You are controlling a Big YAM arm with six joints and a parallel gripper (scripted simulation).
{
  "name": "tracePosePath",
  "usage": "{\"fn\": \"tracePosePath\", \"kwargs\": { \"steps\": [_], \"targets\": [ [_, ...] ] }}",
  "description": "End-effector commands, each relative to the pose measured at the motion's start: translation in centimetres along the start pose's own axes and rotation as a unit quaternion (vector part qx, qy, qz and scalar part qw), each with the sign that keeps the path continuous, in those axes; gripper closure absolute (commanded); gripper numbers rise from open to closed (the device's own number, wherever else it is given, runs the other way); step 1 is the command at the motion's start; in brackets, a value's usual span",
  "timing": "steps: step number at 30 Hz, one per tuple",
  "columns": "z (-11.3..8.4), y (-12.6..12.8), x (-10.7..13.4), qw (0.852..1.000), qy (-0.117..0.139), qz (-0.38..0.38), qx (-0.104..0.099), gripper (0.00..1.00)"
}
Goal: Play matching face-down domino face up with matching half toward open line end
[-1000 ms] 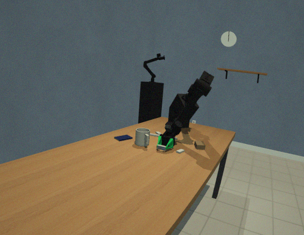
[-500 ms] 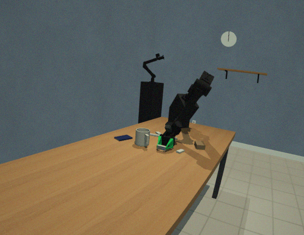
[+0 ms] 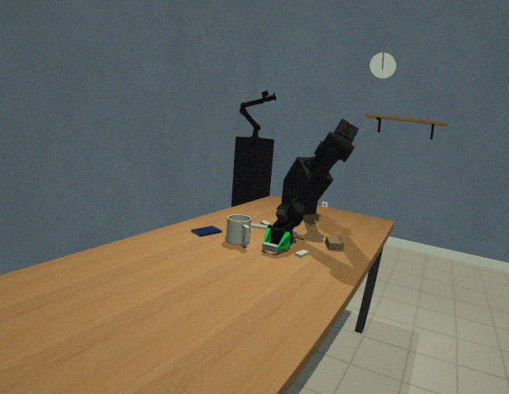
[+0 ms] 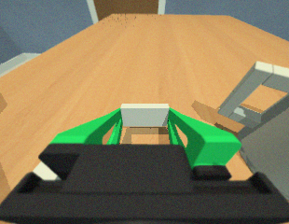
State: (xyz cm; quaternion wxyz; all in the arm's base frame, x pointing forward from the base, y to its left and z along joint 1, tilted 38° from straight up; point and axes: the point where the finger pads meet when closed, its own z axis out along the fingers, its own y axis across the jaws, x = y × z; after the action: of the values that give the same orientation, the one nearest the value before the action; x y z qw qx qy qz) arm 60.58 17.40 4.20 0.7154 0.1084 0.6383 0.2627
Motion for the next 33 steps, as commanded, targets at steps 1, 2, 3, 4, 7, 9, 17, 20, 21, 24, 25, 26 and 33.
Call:
{"fn": "tracePosePath", "kwargs": {
  "steps": [1, 2, 3, 4, 7, 9, 17, 20, 21, 24, 25, 26, 33],
  "targets": [
    [-0.01, -0.08, -0.69, 0.999, -0.031, -0.003, -0.012, 0.47],
    [-0.01, -0.08, -0.69, 0.999, -0.031, -0.003, -0.012, 0.47],
    [-0.01, -0.08, -0.69, 0.999, -0.031, -0.003, -0.012, 0.47],
    [0.08, -0.02, -0.41, 1.000, -0.006, 0.000, -0.001, 0.47],
    [0.05, -0.04, -0.50, 1.000, -0.014, -0.001, -0.005, 0.47],
    [0.03, -0.05, -0.56, 1.000, -0.020, -0.002, -0.007, 0.47],
    [-0.01, -0.08, -0.68, 0.999, -0.031, -0.003, -0.012, 0.47],
    [-0.01, -0.08, -0.68, 0.999, -0.031, -0.003, -0.012, 0.47],
    [0.08, -0.02, -0.41, 1.000, -0.006, 0.000, -0.001, 0.47],
    [0.05, -0.04, -0.50, 1.000, -0.014, -0.001, -0.005, 0.47],
    [0.04, -0.05, -0.53, 1.000, -0.017, -0.002, -0.006, 0.47],
    [0.03, -0.05, -0.56, 1.000, -0.020, -0.002, -0.007, 0.47],
    [-0.01, -0.08, -0.68, 0.999, -0.031, -0.003, -0.012, 0.47]
  ]
}}
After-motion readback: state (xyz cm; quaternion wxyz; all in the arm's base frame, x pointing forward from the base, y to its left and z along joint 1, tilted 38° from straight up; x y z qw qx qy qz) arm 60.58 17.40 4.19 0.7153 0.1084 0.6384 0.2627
